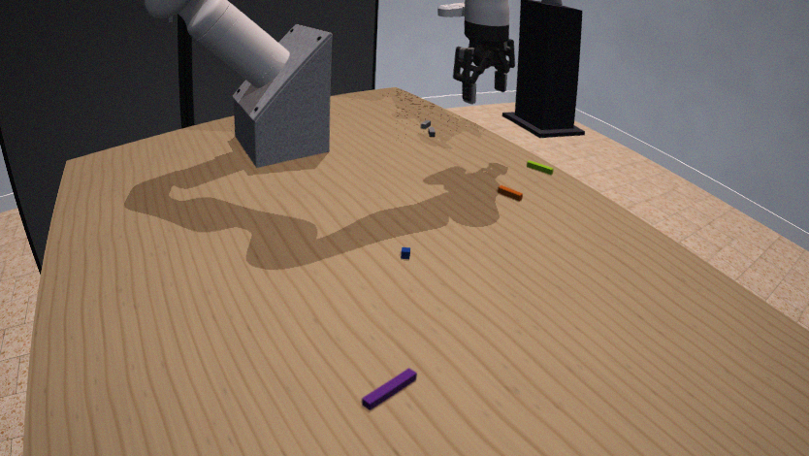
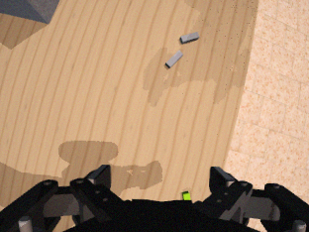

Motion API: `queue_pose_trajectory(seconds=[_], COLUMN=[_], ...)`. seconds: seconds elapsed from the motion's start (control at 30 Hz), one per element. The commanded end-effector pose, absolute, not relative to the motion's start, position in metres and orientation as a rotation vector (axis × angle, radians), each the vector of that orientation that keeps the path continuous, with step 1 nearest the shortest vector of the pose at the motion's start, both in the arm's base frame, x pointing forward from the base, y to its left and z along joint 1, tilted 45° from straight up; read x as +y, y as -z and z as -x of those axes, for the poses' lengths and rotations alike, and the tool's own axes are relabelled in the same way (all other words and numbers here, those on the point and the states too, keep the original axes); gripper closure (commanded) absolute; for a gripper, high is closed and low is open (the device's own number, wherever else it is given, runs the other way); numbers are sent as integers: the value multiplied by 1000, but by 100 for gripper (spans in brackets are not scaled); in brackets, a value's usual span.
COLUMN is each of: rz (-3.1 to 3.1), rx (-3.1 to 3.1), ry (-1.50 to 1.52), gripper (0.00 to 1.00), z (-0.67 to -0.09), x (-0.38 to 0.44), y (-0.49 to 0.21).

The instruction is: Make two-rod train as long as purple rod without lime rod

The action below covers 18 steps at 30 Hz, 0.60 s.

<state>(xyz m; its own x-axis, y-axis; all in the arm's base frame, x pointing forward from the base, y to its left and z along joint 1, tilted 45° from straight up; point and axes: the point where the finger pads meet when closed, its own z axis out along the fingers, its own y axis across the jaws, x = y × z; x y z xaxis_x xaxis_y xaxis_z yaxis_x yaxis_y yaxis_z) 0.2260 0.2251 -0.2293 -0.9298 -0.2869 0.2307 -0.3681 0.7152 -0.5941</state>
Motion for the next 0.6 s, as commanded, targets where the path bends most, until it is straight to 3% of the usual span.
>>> queue_pose_trajectory(seconds=[0.0,0.57], rz=[-511,20], rx=[-2814,-2979], ry=[-1046,-1163], gripper=[0,0], z=[-203,-129], x=[225,203], y=[233,247])
